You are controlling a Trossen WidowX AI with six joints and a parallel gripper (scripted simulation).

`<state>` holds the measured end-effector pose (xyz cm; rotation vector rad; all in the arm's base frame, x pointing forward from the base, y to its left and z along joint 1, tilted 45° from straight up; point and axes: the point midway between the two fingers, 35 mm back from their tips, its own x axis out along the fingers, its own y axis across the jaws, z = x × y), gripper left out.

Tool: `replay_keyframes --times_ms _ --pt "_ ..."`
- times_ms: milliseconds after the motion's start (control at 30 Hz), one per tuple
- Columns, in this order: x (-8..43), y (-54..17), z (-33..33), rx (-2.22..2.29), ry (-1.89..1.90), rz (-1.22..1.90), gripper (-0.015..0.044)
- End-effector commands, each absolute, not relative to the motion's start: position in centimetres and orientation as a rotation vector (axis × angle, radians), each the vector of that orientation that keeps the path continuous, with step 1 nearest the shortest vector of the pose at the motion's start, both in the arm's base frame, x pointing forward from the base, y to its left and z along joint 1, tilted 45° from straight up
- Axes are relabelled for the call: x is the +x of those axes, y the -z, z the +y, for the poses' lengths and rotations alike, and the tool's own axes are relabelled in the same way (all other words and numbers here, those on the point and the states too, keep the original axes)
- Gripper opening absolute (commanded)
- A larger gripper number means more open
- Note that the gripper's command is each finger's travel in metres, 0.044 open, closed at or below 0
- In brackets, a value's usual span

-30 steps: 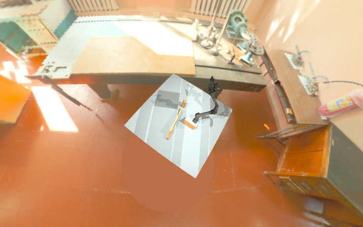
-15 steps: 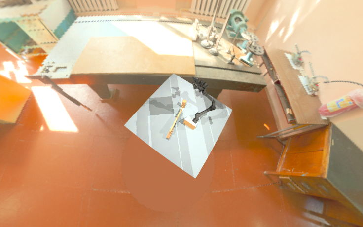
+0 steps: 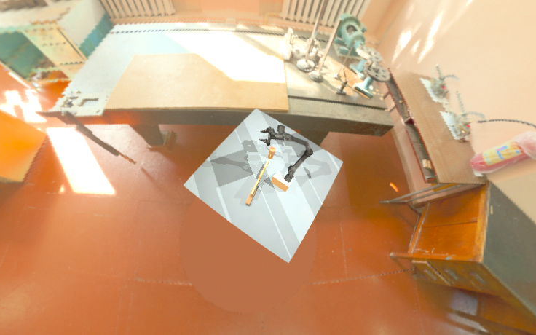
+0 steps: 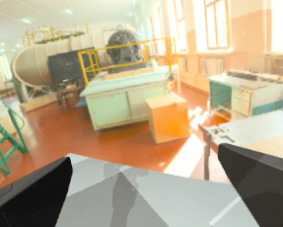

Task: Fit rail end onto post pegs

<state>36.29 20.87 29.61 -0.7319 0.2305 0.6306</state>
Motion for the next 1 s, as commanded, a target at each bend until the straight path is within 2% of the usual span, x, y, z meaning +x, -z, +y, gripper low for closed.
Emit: replay_keyframes --times_ms 0,333,633,967 --pt "36.6 -22.7 20.2 -0.899 -0.634 0.452 0.044" --pt "33.1 -8.3 15.0 -1.411 -0.711 1.017 0.044" --pt "26.8 -2.2 7.6 -2.011 -0.934 1.542 0.044" --pt "26.2 -1.9 7.1 -2.058 -0.959 1.579 0.044"
